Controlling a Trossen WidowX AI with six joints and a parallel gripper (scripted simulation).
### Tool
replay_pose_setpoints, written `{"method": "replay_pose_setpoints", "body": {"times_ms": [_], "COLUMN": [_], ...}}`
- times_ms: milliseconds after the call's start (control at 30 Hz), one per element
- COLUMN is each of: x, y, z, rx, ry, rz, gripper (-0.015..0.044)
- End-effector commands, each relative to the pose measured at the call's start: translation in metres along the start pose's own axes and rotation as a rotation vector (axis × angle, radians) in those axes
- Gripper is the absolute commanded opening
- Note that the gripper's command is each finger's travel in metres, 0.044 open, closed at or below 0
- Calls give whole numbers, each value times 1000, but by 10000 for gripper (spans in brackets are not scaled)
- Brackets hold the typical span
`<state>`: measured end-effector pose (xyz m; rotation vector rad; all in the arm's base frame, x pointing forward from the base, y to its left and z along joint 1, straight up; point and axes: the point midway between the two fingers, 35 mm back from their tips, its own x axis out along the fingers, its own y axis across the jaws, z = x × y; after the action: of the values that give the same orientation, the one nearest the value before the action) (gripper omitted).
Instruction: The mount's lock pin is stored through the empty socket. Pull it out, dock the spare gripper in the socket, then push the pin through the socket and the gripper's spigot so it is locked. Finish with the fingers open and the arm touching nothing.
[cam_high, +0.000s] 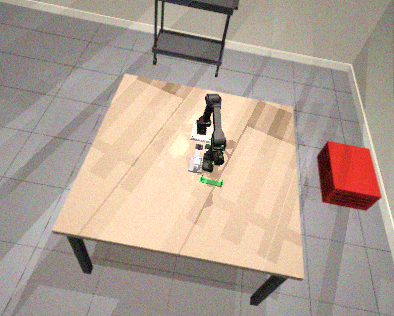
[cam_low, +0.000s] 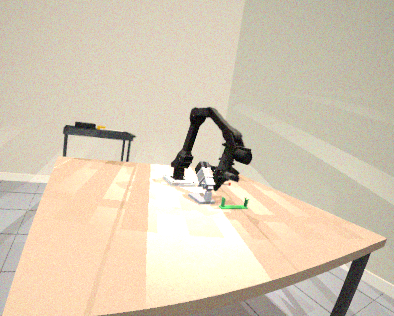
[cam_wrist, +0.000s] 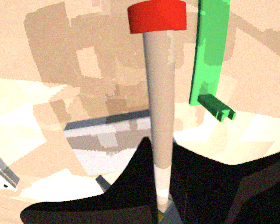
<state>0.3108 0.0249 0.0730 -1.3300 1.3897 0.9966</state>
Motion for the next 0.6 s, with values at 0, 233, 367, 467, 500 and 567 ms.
{"method": "replay_pose_setpoints", "body": {"times_ms": [0, 233, 367, 467, 500, 567], "x": [1, 0, 0, -2, -4, -9], "y": [1, 0, 0, 0, 0, 0], "z": [-1, 0, 0, 1, 1, 4], "rx": [-5, 0, 0, 0, 0, 0], "ry": [4, 0, 0, 0, 0, 0], "rz": [0, 0, 0, 0, 0, 0], "gripper": [0, 184, 200, 200, 200, 200]}}
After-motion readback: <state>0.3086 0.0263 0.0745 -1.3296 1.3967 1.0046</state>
